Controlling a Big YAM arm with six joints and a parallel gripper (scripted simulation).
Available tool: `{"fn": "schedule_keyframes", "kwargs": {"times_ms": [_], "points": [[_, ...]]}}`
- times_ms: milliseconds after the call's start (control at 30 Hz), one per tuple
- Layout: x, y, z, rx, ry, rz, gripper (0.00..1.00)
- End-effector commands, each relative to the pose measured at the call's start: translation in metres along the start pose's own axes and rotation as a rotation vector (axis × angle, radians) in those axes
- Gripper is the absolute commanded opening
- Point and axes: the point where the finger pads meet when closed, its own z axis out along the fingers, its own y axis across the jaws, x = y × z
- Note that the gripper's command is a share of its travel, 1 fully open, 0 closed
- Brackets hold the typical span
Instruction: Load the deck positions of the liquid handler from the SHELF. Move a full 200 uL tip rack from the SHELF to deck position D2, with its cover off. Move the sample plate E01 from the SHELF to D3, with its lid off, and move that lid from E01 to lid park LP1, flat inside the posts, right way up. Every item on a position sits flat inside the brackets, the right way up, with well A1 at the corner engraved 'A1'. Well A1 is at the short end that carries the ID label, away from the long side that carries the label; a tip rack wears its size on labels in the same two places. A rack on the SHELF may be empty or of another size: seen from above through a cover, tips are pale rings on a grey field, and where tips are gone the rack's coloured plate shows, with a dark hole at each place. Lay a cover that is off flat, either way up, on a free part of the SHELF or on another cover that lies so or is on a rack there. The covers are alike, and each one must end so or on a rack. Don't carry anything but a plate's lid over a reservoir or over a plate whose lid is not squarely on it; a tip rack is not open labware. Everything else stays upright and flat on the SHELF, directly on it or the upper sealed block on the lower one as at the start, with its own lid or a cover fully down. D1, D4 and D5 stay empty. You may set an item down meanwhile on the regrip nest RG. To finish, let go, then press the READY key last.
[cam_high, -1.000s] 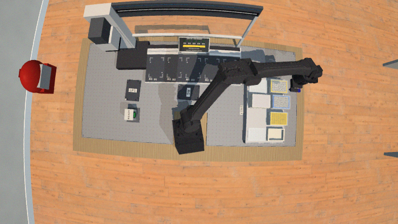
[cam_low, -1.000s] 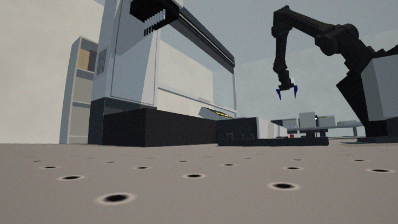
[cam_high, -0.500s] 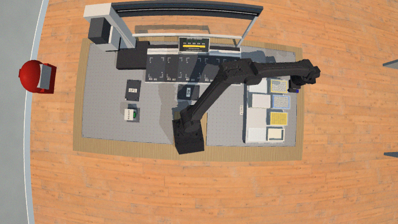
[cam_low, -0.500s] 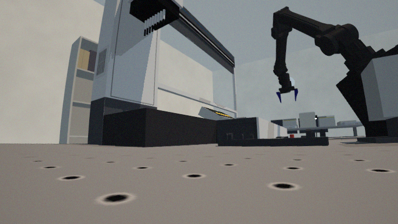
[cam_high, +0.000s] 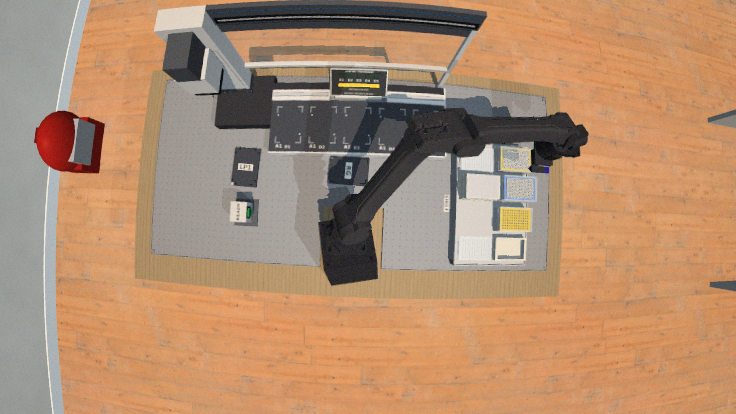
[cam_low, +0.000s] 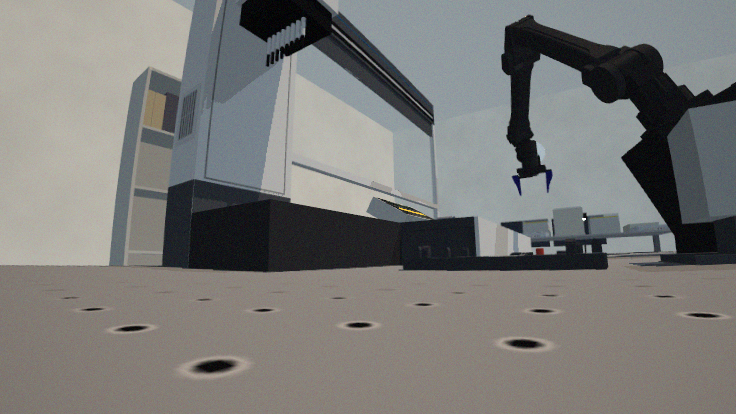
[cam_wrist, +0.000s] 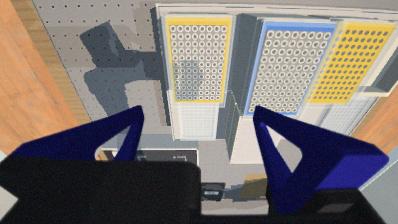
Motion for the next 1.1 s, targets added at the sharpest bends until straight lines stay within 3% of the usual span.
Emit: {"fn": "schedule_keyframes", "kwargs": {"times_ms": [0,167,200,367,500,733,767,900,1067], "points": [[-0.001,0.01,0.0,-0.007,-0.022,-0.008,1.0],[-0.002,0.007,0.007,-0.006,-0.019,-0.002,1.0],[-0.011,-0.003,-0.017,-0.017,-0.057,0.015,1.0],[-0.003,0.003,0.021,-0.003,-0.013,0.004,1.0],[-0.003,0.007,0.018,-0.008,-0.027,-0.002,1.0],[-0.004,0.003,0.029,-0.006,-0.023,0.004,1.0],[-0.003,0.014,0.016,-0.015,-0.045,-0.013,1.0],[-0.002,0.004,0.046,-0.002,-0.01,0.001,1.0],[-0.006,0.004,0.037,-0.01,-0.036,0.004,1.0]]}}
